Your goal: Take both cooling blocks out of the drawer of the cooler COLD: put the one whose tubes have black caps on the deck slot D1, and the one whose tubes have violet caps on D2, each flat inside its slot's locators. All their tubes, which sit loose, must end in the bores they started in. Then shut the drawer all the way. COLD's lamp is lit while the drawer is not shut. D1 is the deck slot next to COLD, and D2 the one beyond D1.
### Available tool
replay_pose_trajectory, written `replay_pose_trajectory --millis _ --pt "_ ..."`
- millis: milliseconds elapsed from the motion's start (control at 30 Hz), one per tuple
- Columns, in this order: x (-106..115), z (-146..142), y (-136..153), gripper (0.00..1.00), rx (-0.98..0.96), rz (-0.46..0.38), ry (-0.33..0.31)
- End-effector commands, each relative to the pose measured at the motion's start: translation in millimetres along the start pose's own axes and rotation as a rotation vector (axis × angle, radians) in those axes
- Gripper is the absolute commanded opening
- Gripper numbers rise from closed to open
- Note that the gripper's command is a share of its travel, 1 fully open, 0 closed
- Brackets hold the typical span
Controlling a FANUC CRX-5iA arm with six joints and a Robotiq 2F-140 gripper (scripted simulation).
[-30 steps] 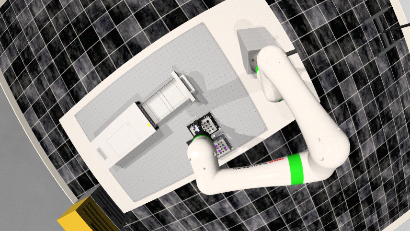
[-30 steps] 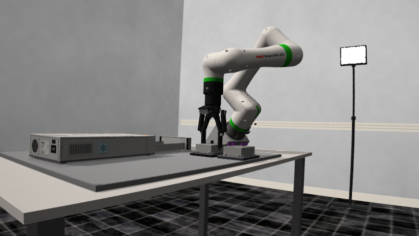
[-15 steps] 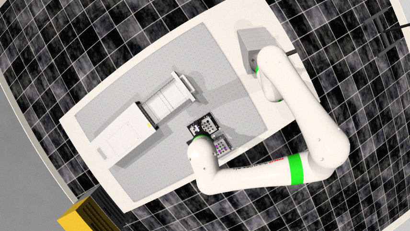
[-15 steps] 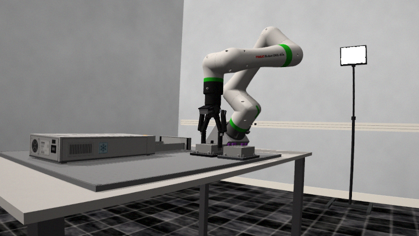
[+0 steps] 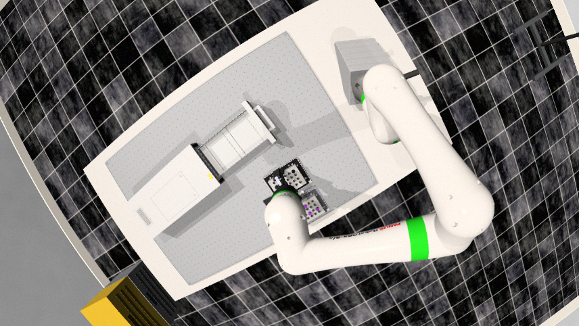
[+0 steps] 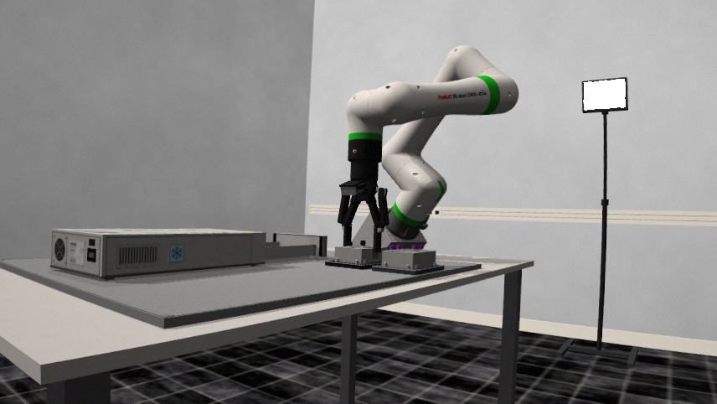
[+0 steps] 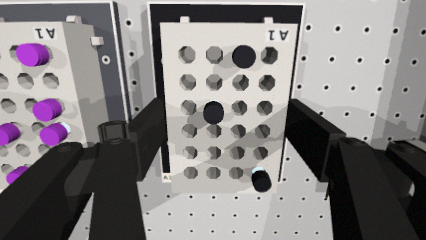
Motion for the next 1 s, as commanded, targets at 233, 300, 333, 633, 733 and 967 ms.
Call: replay_pose_trajectory --millis 233,300,333,633,733,967 --pt "0.7 0.0 -0.4 0.66 0.000 0.001 0.000" --pt "0.7 0.0 -0.4 0.66 0.000 0.001 0.000" --pt "0.7 0.0 -0.4 0.66 0.000 0.001 0.000" --pt "0.7 0.0 -0.4 0.66 0.000 0.001 0.000" --pt "0.7 0.0 -0.4 0.66 0.000 0.001 0.000" --pt "0.7 0.0 -0.4 0.66 0.000 0.001 0.000"
Point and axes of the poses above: the point where the finger pads meet when closed, its own x axis back along the fingers, its own z axis across the jaws, y = z × x, the point moved 7 cm from there along x, back along the fingers, and after that the axes turned 15 degrees about -x, right-handed, at the moved point
